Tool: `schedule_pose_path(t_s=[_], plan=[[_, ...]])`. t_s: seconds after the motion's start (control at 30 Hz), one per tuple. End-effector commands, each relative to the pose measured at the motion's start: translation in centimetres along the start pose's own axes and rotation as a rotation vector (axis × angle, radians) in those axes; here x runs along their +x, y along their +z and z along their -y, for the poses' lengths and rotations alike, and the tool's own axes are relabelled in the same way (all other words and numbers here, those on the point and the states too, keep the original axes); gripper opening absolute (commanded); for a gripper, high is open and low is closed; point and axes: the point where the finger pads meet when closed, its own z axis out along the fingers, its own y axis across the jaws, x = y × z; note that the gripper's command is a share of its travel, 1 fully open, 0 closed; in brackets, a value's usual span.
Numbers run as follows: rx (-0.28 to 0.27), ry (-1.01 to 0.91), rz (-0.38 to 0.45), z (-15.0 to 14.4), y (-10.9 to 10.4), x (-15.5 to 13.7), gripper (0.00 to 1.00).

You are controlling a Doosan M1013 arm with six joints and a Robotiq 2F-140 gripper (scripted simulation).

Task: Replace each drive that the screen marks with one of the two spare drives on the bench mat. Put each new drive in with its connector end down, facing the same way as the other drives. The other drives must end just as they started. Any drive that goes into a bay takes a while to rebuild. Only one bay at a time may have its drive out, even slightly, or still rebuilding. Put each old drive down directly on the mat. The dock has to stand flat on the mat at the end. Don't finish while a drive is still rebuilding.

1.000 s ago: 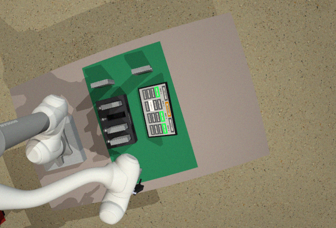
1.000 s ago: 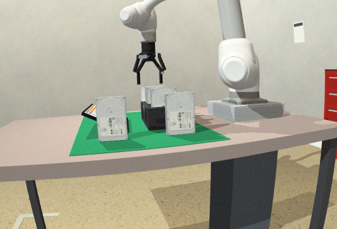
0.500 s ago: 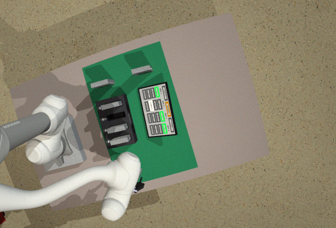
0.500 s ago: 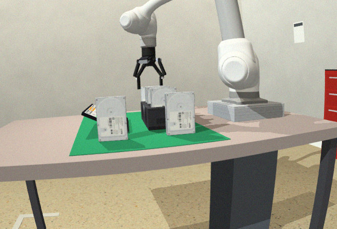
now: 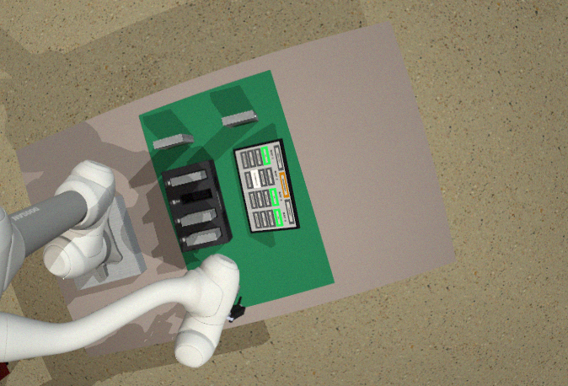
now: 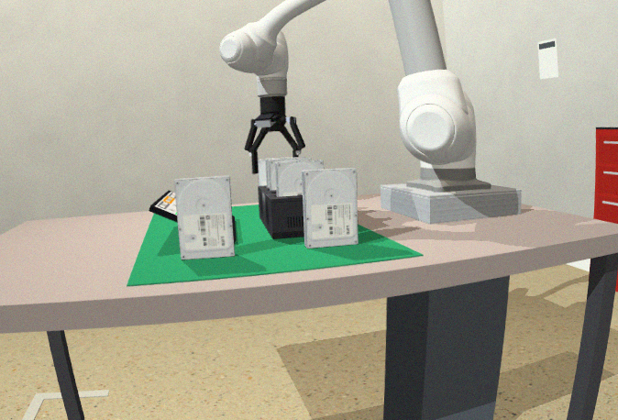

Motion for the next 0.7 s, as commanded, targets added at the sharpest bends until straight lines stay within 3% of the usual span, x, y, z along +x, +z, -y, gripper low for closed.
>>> schedule_pose_path(t_s=[0.0,0.67], plan=[[-0.001,0.0,0.0,0.0,0.6,0.0,0.89],[-0.001,0.0,0.0,0.0,1.6,0.0,0.89]])
